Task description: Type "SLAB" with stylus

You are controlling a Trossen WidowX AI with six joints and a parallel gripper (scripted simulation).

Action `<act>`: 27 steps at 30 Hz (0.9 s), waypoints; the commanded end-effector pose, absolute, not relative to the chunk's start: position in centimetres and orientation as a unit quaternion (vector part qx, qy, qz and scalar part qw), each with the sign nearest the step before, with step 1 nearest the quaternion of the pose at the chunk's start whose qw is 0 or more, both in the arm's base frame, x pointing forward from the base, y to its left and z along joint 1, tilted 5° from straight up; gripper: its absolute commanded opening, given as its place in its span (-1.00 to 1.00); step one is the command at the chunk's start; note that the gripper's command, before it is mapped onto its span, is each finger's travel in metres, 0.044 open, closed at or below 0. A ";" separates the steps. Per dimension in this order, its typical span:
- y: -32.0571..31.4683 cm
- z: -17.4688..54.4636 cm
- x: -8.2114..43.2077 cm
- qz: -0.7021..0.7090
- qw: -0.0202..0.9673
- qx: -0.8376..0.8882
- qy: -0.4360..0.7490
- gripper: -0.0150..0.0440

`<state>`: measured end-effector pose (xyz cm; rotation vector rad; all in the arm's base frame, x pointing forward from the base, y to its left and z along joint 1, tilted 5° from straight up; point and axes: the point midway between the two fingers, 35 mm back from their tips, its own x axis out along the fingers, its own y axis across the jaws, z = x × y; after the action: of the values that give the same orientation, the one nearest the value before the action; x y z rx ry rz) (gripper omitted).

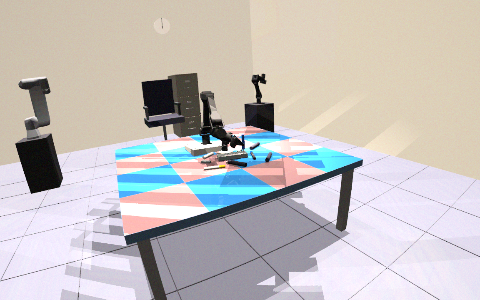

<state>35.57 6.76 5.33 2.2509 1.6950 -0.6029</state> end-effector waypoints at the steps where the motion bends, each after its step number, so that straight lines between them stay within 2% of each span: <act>1: 6.8 5.1 35.5 -0.209 0.127 0.775 0.583 -0.22; 27: 6.8 4.5 35.4 -0.209 0.127 0.775 0.583 -0.22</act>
<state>35.55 6.79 4.51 2.2511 1.6946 -0.6018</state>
